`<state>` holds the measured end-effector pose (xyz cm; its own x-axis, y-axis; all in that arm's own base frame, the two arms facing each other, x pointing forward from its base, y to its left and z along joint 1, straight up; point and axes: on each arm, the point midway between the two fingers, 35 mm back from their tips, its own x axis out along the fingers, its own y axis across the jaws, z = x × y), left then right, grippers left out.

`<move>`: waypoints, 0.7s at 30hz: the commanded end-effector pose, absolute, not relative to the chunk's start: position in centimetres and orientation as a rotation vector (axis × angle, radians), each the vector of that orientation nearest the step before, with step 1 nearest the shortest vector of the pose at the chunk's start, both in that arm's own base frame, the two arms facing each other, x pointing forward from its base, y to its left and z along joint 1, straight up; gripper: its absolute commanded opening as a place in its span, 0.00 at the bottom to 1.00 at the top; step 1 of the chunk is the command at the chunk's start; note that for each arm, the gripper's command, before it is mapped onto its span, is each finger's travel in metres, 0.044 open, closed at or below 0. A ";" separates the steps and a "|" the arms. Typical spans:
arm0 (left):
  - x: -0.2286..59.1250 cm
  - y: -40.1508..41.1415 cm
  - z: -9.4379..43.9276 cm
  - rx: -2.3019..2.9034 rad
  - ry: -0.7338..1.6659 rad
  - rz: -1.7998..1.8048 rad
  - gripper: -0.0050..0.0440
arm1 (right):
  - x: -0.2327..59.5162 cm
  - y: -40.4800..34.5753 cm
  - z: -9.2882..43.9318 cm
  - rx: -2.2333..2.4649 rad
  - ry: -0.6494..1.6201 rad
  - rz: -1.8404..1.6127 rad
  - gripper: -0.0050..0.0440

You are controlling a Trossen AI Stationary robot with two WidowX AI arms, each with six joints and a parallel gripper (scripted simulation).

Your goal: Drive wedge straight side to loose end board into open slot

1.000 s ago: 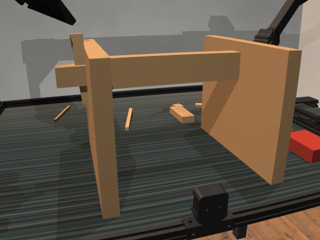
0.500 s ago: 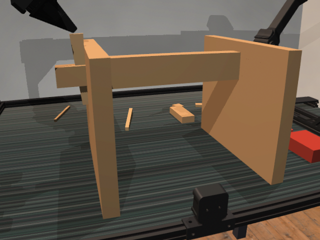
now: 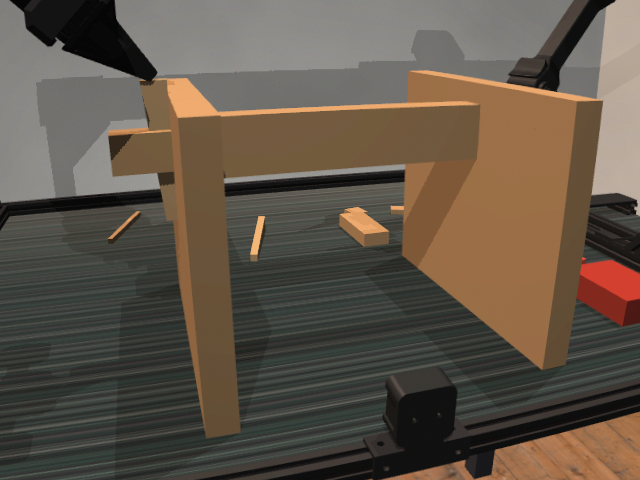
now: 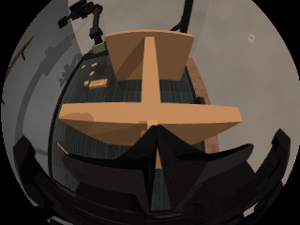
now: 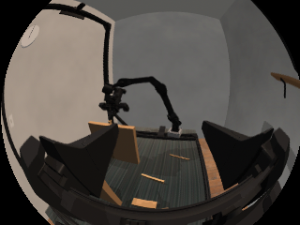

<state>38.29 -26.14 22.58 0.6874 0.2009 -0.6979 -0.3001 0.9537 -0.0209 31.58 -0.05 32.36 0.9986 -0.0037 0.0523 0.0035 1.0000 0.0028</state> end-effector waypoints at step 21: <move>37.9 -26.0 18.9 -0.134 0.778 0.283 0.10 | 31.6 -0.1 32.4 0.003 -0.052 -0.004 1.00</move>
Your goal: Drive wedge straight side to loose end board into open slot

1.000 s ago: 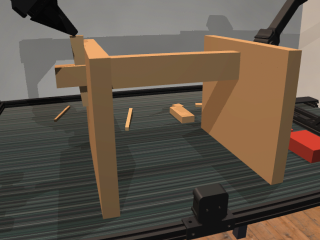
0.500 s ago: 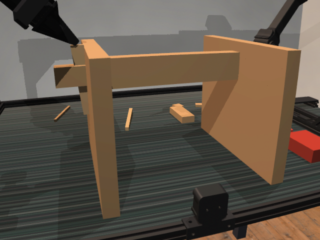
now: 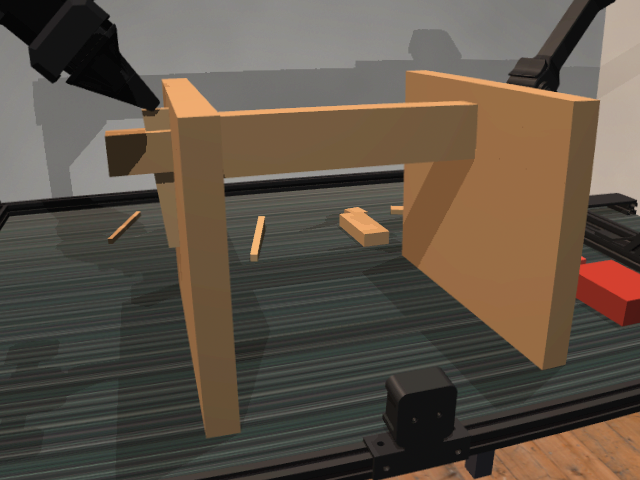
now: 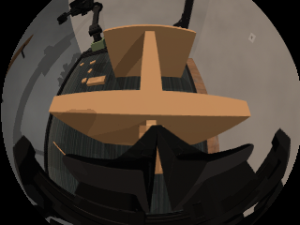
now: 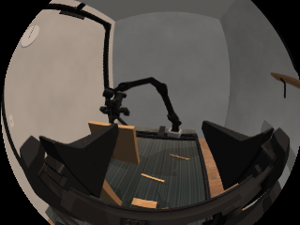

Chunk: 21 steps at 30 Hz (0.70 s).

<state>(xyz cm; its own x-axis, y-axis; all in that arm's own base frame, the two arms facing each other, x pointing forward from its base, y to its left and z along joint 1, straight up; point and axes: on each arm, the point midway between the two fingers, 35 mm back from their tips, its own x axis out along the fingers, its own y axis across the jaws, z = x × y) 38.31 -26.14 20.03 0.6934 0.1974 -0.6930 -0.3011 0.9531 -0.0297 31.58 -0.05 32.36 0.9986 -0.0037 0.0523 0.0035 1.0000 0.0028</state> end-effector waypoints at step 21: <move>38.3 -26.1 19.8 -0.156 0.741 0.277 0.10 | 31.6 -0.1 32.4 0.003 -0.052 -0.004 1.00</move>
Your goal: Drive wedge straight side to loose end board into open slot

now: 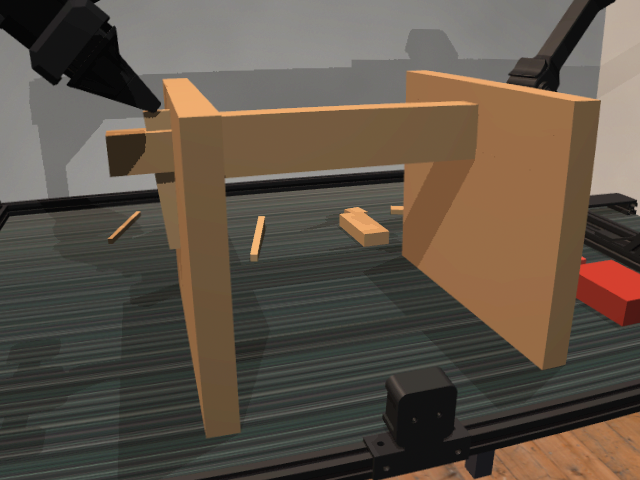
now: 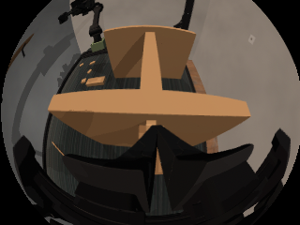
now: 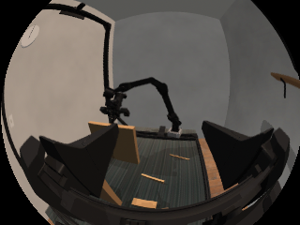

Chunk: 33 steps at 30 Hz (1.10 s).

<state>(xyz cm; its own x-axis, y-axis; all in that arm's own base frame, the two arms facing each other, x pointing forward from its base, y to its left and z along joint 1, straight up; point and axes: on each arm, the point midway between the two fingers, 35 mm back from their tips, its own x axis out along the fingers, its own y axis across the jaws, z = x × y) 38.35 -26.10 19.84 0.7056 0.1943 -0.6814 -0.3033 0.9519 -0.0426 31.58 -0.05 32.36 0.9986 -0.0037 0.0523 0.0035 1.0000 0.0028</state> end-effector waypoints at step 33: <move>38.3 -25.9 23.5 -0.121 0.778 0.289 0.10 | 31.6 -0.1 32.4 0.003 -0.052 -0.004 1.00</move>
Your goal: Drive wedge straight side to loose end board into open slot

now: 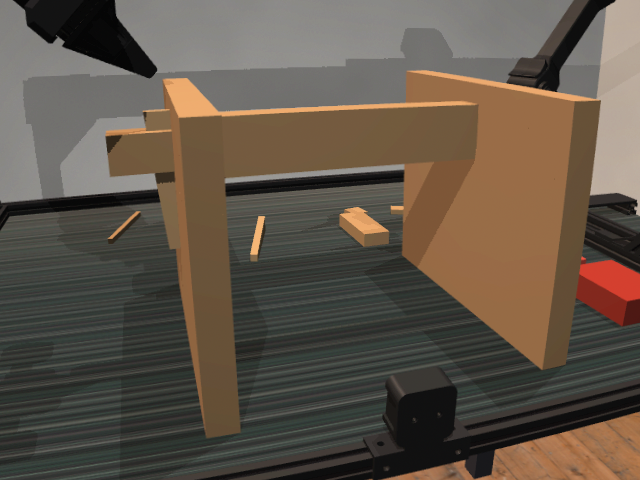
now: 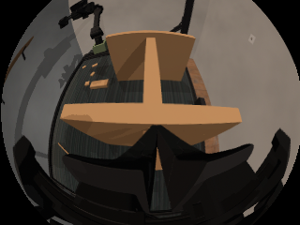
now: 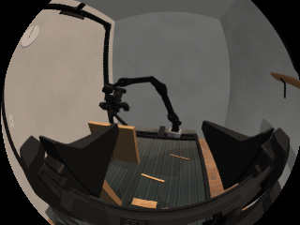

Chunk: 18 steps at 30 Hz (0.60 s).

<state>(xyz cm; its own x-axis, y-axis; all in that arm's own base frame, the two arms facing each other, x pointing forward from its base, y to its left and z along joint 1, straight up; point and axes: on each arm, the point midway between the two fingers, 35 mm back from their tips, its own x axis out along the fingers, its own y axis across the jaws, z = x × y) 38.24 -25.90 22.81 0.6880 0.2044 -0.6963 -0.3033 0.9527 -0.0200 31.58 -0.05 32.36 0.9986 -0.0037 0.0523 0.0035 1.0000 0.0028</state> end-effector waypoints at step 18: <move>39.4 -23.6 25.3 -1.517 1.284 0.648 0.84 | 31.6 -0.1 32.4 0.003 -0.052 -0.004 1.00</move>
<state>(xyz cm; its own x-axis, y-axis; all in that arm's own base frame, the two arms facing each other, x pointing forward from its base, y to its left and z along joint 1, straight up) 39.15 -24.07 24.69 0.3450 -0.3074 -0.8868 -0.8732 0.2414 -0.4233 31.58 -0.05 32.36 0.9986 -0.0037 0.0523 0.0035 1.0000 0.0028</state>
